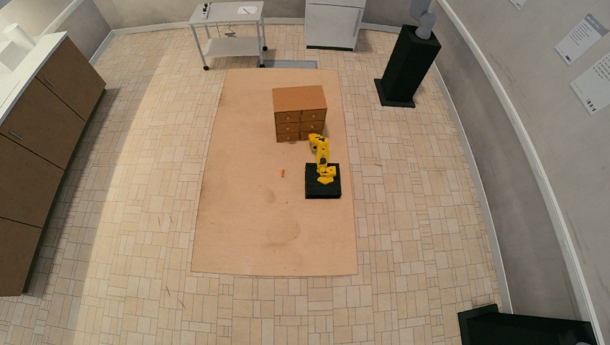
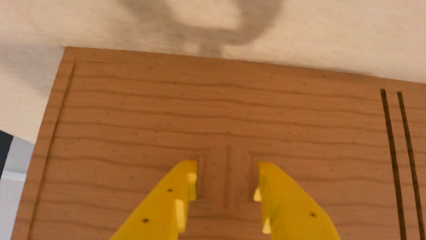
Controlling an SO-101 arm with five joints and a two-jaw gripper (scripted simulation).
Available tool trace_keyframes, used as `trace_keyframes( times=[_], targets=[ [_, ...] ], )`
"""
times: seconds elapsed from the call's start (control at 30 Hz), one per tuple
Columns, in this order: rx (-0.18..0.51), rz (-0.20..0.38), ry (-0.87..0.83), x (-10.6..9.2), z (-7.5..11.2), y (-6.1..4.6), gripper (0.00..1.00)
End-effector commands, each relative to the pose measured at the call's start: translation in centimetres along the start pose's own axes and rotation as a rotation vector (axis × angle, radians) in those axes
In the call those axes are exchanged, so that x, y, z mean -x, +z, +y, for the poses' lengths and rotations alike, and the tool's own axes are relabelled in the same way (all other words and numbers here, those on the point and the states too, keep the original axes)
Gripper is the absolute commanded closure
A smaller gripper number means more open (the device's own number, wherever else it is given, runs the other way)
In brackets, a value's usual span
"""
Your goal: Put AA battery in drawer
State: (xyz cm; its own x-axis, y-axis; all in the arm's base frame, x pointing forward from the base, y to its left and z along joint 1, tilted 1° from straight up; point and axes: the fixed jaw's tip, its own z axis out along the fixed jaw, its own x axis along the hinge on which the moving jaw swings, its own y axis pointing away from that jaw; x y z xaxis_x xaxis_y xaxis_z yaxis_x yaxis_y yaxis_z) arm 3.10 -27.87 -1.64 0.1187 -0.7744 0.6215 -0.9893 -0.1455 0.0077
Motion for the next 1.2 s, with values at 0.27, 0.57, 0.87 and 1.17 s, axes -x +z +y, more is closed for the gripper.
trace_keyframes(
  times=[0.27, 0.57, 0.87, 1.17],
  targets=[
    [-0.006, 0.009, 0.003, -0.39, -0.18, 0.28, 1.0],
    [-0.005, 0.007, 0.001, -0.28, -0.15, 0.18, 1.0],
    [-0.004, 0.003, -0.001, -0.06, -0.09, -0.03, 1.0],
    [-0.004, 0.003, -0.001, -0.06, -0.09, -0.03, 0.96]
  ],
)
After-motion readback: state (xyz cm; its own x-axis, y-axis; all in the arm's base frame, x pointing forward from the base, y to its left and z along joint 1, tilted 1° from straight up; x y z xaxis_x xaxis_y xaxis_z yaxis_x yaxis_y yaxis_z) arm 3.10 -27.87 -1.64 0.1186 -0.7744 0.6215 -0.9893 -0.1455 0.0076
